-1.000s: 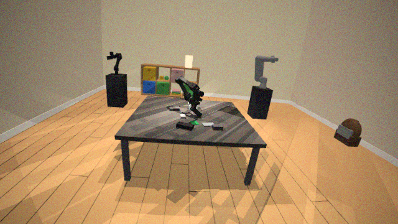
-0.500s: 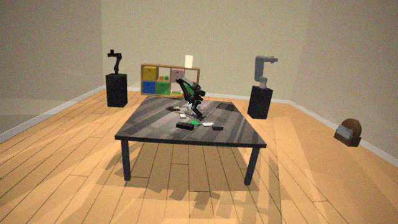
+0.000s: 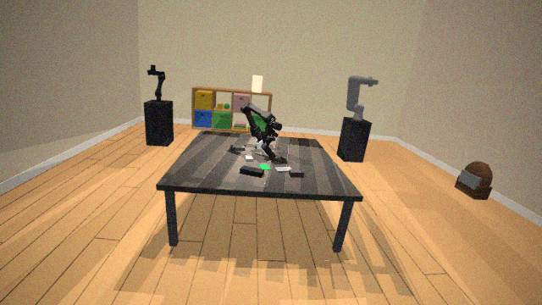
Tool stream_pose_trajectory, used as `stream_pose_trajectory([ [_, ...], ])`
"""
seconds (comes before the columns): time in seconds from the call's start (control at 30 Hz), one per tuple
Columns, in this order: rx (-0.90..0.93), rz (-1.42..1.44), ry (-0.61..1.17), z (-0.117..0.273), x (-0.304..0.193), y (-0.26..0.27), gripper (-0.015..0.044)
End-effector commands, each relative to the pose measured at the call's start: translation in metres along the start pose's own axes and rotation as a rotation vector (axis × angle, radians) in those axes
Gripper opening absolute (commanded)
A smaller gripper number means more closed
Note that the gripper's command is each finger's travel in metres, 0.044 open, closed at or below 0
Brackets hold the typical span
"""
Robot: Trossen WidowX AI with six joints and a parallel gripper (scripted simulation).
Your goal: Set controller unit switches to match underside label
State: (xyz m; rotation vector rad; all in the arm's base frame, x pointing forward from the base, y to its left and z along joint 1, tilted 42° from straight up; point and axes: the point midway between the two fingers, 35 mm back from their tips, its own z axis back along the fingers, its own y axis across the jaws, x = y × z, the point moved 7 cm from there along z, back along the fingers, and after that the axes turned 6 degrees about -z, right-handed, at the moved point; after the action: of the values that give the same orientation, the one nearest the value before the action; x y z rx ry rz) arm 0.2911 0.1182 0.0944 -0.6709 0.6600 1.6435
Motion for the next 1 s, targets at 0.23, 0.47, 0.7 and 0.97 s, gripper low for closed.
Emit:
stream_pose_trajectory([
  [0.23,-0.004,0.001,0.018,0.005,0.011,0.001,0.0336],
  [0.47,-0.006,0.001,0.033,0.008,0.018,0.002,0.0336],
  [0.7,-0.008,0.001,0.047,0.01,0.024,0.002,0.0336],
  [0.97,-0.01,0.001,0.064,0.013,0.032,0.003,0.0336],
])
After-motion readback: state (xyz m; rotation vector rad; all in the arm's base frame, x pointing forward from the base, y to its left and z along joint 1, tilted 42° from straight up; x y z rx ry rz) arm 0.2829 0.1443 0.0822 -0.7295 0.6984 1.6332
